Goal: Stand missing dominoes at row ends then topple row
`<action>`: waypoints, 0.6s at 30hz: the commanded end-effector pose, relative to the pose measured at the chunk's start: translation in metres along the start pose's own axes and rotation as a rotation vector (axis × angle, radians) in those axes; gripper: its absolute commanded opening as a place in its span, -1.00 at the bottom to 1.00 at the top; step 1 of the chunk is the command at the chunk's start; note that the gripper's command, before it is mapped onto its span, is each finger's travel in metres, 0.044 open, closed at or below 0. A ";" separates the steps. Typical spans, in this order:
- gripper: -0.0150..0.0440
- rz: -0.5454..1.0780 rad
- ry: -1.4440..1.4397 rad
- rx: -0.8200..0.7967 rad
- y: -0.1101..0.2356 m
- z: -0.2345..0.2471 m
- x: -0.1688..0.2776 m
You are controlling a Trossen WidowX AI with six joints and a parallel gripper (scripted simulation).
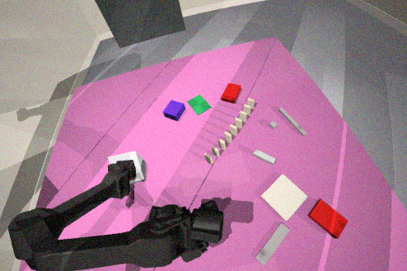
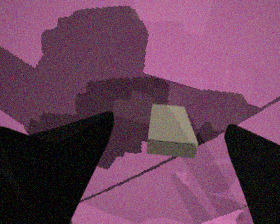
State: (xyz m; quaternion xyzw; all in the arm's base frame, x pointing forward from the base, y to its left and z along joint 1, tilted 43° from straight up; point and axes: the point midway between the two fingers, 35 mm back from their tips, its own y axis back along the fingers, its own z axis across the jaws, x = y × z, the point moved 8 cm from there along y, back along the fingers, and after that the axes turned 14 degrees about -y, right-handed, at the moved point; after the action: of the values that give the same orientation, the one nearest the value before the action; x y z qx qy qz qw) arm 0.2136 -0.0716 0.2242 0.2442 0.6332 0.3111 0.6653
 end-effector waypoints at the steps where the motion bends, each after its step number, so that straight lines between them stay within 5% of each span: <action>1: 0.47 0.006 0.005 -0.001 -0.001 0.000 0.001; 8: -0.13 0.006 0.005 -0.001 -0.001 0.000 0.001; 18: -0.13 0.007 0.007 -0.005 0.002 0.000 0.001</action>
State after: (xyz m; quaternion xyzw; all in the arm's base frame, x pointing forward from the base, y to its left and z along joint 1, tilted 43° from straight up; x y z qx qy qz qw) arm 0.2134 -0.0718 0.2232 0.2443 0.6337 0.3113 0.6646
